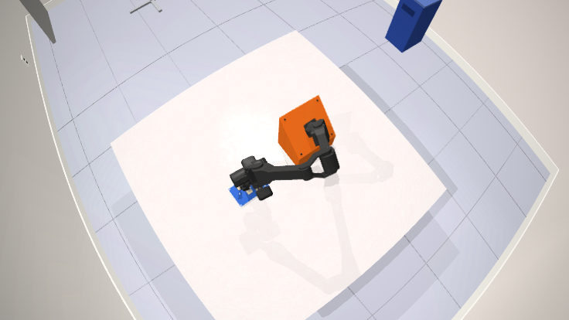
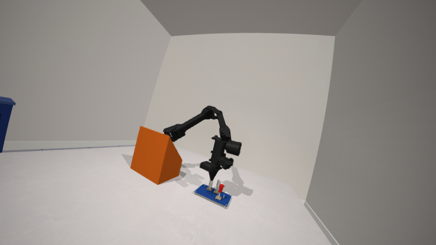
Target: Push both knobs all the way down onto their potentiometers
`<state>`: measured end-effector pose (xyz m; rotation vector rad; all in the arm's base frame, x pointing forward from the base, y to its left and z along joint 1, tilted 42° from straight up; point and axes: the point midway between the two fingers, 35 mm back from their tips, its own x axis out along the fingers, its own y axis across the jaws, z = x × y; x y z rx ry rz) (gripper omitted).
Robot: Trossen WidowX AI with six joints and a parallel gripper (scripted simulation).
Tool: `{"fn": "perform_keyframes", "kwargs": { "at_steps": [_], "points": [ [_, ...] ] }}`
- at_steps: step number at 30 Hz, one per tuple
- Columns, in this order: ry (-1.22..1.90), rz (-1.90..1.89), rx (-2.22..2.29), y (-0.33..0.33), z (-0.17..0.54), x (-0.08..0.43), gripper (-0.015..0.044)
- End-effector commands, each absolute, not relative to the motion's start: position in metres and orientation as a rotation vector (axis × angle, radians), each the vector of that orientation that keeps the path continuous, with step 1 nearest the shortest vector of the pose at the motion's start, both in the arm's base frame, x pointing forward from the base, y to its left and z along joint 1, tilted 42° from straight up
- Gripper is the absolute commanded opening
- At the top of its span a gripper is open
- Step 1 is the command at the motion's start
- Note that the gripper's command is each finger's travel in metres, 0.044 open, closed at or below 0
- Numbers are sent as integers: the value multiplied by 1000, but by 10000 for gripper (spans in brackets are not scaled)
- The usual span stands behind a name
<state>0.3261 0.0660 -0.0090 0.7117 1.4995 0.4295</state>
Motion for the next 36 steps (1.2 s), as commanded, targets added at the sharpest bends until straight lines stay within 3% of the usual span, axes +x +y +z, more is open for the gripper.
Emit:
{"fn": "perform_keyframes", "kwargs": {
  "at_steps": [1, 21, 29, 36],
  "points": [
    [1507, 451, 693, 72, -13, 328, 0],
    [1507, 450, 693, 53, 8, 327, 0],
    [1519, 448, 702, 56, 3, 324, 210],
    [1475, 420, 642, 26, -5, 331, 26]
  ]
}}
